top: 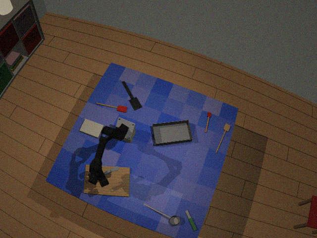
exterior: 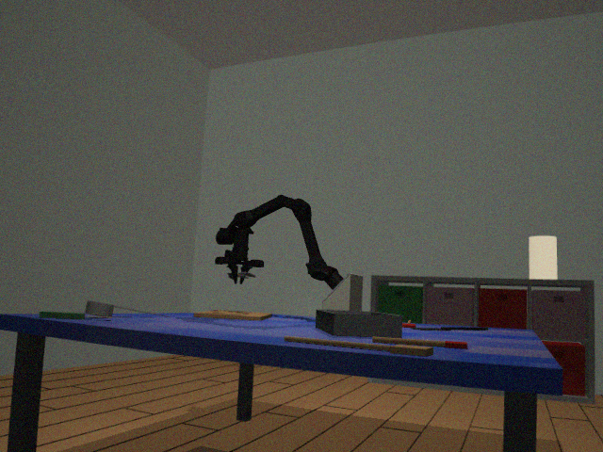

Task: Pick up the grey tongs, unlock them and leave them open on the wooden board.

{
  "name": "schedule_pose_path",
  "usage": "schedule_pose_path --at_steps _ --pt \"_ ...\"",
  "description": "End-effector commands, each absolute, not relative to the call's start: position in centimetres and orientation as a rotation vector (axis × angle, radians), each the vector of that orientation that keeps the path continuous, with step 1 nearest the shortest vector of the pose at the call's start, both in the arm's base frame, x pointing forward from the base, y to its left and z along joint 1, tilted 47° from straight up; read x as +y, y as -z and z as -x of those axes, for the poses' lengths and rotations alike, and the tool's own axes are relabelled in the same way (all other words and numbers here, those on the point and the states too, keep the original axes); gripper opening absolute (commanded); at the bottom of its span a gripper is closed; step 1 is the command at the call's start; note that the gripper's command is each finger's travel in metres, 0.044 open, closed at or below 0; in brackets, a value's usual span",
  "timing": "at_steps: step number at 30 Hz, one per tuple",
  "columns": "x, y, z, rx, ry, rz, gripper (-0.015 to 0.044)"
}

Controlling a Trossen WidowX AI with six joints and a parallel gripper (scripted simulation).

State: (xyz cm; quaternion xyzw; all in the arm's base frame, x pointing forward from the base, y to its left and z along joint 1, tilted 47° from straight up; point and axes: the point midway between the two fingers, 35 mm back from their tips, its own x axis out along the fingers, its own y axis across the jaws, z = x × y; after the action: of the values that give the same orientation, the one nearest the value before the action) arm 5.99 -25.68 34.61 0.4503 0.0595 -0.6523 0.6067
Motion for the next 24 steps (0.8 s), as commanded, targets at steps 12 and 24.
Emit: schedule_pose_path --at_steps 12,24 --pt "-27.6 -32.9 -6.5 0.141 1.505 -1.042 -0.015" --pt "-29.0 -31.5 -6.7 0.142 1.506 -1.042 -0.015"
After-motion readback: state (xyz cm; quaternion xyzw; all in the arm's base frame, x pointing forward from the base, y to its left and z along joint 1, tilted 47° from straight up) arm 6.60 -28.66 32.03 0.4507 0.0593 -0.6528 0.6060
